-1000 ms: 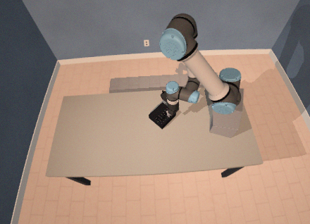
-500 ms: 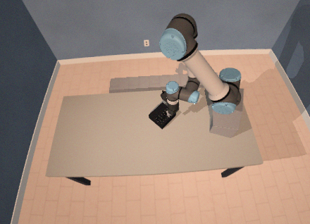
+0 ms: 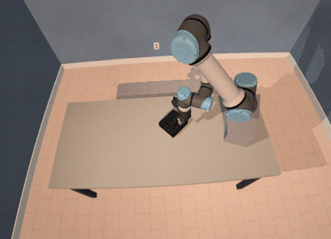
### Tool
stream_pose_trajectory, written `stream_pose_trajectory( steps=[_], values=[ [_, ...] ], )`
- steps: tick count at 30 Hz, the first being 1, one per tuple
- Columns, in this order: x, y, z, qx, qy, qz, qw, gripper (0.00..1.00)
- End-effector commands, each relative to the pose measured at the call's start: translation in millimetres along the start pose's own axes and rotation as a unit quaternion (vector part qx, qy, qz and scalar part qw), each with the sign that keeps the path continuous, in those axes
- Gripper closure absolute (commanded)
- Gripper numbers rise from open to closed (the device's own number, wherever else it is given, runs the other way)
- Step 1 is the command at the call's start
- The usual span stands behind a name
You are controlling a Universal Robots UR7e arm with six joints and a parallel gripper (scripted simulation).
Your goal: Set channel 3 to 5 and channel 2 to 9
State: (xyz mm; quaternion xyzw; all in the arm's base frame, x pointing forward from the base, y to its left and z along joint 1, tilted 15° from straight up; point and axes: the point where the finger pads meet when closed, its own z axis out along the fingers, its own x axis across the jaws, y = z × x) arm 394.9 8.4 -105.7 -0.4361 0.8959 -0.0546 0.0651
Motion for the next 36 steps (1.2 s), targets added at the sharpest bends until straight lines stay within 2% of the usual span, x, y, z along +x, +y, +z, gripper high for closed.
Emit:
stream_pose_trajectory(
  steps=[1, 21, 27, 29, 32, 36],
  values=[
    [0, 0, -0.3, 0.000, 0.000, 0.000, 1.000, 0.00],
    [0, -3, -1.3, 0.002, -0.001, 0.012, 1.000, 0.00],
    [-2, -19, -8.7, 0.009, -0.006, 0.092, 0.996, 0.00],
    [-2, -19, -8.7, 0.009, -0.006, 0.092, 0.996, 0.00],
    [-3, -32, -15.3, 0.015, -0.012, 0.155, 0.988, 0.00],
    [-4, -49, -25.7, 0.022, -0.020, 0.243, 0.970, 0.00]
  ],
)
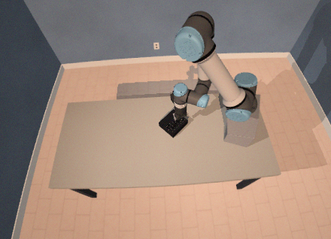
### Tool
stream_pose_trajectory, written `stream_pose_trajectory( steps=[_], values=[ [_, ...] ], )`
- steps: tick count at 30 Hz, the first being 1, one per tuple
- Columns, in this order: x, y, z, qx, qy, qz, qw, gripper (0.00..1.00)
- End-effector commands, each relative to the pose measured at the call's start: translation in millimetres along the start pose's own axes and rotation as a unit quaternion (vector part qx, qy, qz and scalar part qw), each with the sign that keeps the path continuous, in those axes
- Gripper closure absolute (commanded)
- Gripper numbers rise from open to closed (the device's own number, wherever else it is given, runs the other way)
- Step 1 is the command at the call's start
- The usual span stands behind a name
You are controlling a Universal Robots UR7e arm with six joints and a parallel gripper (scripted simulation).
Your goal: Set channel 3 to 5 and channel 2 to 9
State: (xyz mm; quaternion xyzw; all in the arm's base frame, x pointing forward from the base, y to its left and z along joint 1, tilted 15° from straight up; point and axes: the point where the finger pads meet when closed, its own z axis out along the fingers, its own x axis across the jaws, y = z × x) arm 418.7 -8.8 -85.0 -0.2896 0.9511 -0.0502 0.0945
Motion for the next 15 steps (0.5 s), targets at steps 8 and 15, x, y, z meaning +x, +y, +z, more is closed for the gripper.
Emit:
stream_pose_trajectory(
  steps=[8, 15],
  values=[
    [-16, -36, -24.3, 0.014, -0.016, 0.207, 0.978, 0.00],
    [-17, -38, -26.0, 0.015, -0.017, 0.219, 0.976, 0.00]
  ],
)
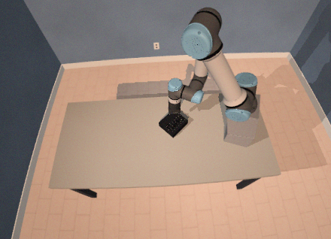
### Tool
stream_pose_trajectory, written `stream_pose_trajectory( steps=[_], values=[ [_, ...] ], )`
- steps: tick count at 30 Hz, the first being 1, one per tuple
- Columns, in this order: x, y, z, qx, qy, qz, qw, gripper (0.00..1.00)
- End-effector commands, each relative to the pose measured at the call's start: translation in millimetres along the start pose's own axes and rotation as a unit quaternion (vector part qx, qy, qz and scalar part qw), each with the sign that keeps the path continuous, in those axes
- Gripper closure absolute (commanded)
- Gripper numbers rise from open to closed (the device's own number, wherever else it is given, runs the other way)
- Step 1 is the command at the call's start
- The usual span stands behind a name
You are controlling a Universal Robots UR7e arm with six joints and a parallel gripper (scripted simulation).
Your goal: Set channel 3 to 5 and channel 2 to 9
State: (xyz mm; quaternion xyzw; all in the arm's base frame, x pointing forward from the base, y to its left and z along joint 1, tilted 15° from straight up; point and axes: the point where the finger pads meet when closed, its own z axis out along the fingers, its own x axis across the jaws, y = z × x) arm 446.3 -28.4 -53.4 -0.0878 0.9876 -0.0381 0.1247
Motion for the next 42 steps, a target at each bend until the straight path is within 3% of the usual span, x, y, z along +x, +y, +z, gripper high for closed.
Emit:
stream_pose_trajectory(
  steps=[1, 29, 42],
  values=[
    [-2, -1, -1.5, 0.001, 0.001, 0.014, 1.000, 0.00],
    [-1, -1, 0.7, 0.001, 0.001, 0.049, 0.999, 0.00],
    [3, 3, 9.1, 0.001, 0.001, 0.180, 0.984, 0.00]
  ],
)
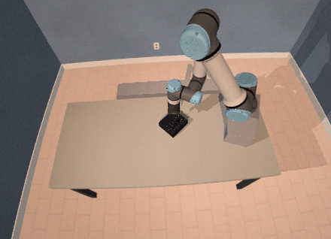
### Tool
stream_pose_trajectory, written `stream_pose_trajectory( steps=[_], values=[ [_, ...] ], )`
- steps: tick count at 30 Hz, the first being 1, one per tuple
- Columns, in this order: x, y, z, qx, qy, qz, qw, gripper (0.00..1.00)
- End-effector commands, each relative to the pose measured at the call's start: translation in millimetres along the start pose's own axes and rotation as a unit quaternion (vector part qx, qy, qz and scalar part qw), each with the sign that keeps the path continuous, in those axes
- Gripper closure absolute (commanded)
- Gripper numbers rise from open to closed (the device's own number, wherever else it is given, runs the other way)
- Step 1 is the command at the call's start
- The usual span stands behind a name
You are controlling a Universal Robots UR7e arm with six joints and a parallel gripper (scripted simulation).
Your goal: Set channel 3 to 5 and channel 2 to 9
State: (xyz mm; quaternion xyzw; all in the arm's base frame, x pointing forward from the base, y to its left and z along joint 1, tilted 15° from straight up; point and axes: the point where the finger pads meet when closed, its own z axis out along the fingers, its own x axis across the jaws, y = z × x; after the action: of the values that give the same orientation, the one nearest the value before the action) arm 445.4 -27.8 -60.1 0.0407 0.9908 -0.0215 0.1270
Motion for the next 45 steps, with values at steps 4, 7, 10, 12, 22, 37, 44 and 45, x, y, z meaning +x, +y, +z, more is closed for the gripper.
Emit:
stream_pose_trajectory(
  steps=[4, 7, 10, 12, 22, 37, 44, 45],
  values=[
    [3, 2, 4.8, 0.002, -0.001, 0.080, 0.997, 0.00],
    [4, 3, 8.0, 0.002, -0.001, 0.129, 0.992, 0.00],
    [6, 5, 11.5, 0.001, -0.001, 0.181, 0.983, 0.00],
    [8, 7, 14.0, 0.001, -0.001, 0.218, 0.976, 0.00],
    [13, 15, 25.0, 0.001, -0.001, 0.375, 0.927, 0.00],
    [19, 35, 45.5, 0.001, -0.001, 0.631, 0.775, 0.00],
    [20, 43, 53.6, 0.001, -0.002, 0.716, 0.698, 0.00],
    [20, 45, 54.8, 0.001, -0.002, 0.729, 0.685, 0.00]
  ],
)
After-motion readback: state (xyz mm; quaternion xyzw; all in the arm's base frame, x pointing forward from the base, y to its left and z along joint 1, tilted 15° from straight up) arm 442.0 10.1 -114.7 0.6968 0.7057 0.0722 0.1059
